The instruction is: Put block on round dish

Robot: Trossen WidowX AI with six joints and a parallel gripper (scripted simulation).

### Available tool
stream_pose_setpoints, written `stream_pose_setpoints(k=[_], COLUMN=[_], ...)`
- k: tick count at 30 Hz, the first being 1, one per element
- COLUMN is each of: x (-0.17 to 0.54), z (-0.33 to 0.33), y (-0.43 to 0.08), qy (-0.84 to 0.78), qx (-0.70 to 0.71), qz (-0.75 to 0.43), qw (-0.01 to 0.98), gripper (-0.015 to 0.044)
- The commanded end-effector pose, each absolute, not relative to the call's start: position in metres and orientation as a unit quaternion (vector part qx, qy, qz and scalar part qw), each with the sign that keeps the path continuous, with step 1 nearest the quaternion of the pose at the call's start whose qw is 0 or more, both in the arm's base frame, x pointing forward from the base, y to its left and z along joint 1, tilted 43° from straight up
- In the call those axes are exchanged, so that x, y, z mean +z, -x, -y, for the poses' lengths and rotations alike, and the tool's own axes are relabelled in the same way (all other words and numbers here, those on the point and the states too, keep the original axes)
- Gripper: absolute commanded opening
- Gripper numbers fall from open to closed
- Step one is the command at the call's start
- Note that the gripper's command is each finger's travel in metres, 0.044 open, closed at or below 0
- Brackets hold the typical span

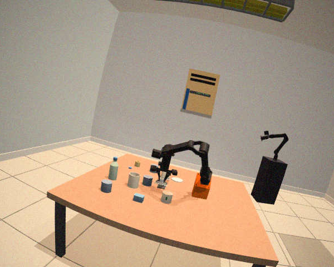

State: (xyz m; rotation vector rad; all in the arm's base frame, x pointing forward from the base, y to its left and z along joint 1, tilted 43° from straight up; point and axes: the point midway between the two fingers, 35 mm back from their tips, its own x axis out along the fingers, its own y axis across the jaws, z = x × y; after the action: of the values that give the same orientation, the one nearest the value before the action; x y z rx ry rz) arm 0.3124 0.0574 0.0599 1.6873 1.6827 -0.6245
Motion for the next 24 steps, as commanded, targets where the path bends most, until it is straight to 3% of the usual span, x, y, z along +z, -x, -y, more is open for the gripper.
stream_pose_setpoints(k=[1,15,24], x=[0.069,0.127,0.102], z=[-0.049,0.005,0.031], y=[-0.313,-0.307,-0.314], qy=[-0.646,-0.646,-0.645], qx=[-0.240,-0.240,-0.246], qz=[-0.644,-0.645,-0.641], qw=[0.331,0.331,0.336], gripper=[0.0000,0.0000,0.0000])
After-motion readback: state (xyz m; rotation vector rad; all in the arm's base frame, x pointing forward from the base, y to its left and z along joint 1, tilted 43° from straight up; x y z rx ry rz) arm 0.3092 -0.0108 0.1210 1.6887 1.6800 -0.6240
